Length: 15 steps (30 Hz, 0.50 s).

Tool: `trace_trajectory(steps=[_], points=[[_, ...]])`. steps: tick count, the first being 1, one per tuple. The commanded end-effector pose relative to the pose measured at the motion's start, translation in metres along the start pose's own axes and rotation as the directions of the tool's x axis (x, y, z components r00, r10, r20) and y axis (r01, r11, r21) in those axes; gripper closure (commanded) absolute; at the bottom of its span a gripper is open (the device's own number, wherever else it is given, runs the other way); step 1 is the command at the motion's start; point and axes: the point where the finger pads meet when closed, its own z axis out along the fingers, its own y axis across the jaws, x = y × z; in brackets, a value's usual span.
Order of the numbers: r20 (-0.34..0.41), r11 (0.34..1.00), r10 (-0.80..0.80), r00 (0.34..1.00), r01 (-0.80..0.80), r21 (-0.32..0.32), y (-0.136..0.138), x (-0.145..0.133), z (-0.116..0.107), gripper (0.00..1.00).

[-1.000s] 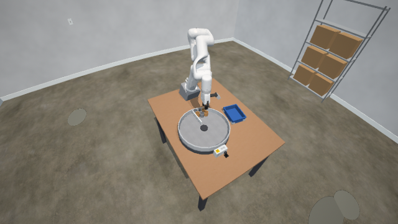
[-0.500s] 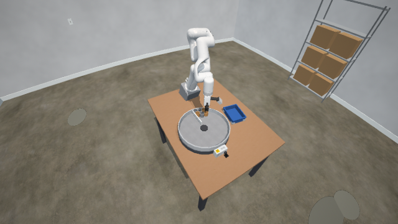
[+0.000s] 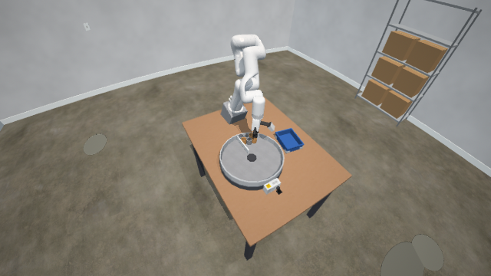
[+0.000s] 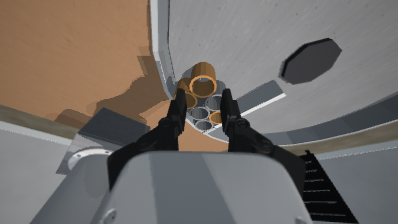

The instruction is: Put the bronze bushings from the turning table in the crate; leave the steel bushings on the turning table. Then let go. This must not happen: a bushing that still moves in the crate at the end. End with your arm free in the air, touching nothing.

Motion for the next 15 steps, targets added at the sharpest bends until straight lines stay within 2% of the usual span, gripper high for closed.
trace_trajectory(steps=[1,15], points=[[-0.001,1.000,0.013,1.000,-0.013,-0.003,0.0007,0.0011,0.0000,0.53],[-0.001,1.000,0.016,1.000,-0.016,-0.003,0.0007,0.0011,0.0002,0.53]])
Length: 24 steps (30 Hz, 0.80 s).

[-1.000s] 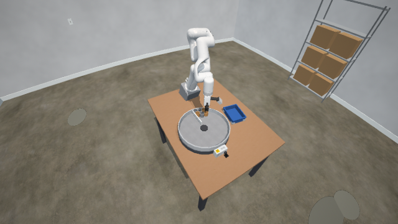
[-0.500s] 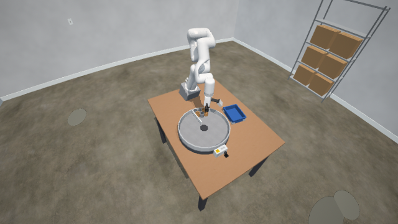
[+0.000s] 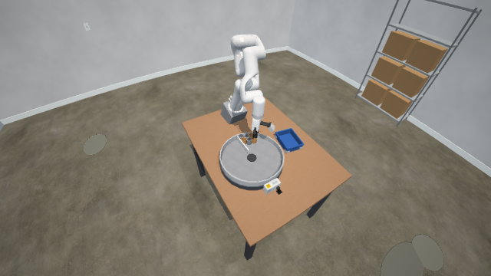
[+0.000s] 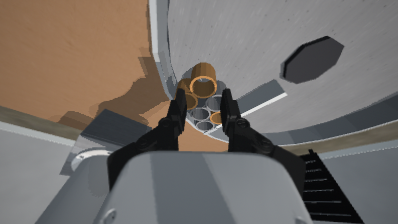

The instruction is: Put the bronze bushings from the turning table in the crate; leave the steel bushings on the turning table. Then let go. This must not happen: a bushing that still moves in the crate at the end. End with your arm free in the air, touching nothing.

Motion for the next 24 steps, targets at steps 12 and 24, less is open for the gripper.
trace_trajectory(steps=[12,24], points=[[-0.001,1.000,0.000,1.000,0.000,-0.003,0.0004,0.0051,-0.0007,0.53],[-0.001,1.000,0.000,1.000,0.000,-0.003,0.0004,0.0051,0.0008,0.53]])
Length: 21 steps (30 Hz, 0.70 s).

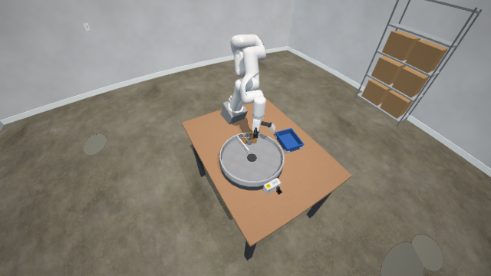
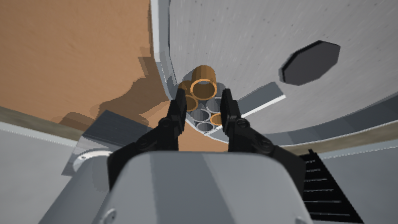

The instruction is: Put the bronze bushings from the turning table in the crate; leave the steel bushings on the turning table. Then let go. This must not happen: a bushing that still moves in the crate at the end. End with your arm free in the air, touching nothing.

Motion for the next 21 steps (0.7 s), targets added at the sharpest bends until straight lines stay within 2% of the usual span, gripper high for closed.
trace_trajectory(steps=[1,5,21], points=[[-0.002,1.000,0.000,1.000,0.000,-0.002,0.001,0.001,0.004,0.53],[-0.002,1.000,0.000,1.000,0.000,-0.002,0.001,0.001,0.021,0.53],[-0.002,1.000,0.000,1.000,0.000,-0.002,0.001,0.001,0.025,0.53]])
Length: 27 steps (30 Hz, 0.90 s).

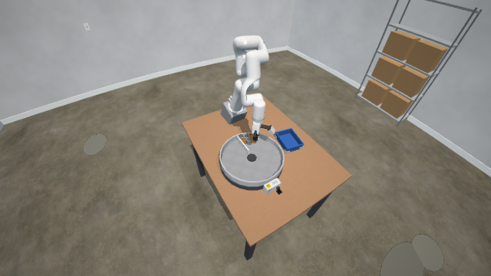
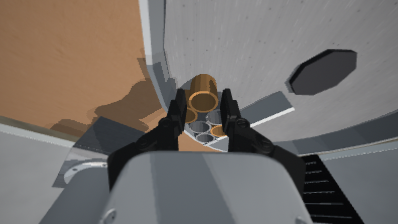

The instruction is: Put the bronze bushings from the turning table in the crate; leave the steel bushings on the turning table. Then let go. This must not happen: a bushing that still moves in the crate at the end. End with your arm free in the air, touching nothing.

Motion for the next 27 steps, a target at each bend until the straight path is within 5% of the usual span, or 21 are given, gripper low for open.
trace_trajectory(steps=[1,27], points=[[-0.002,1.000,0.000,1.000,0.000,-0.002,0.001,0.001,0.000,0.53],[-0.002,1.000,0.000,1.000,0.000,-0.002,0.001,0.001,0.024,0.53]])
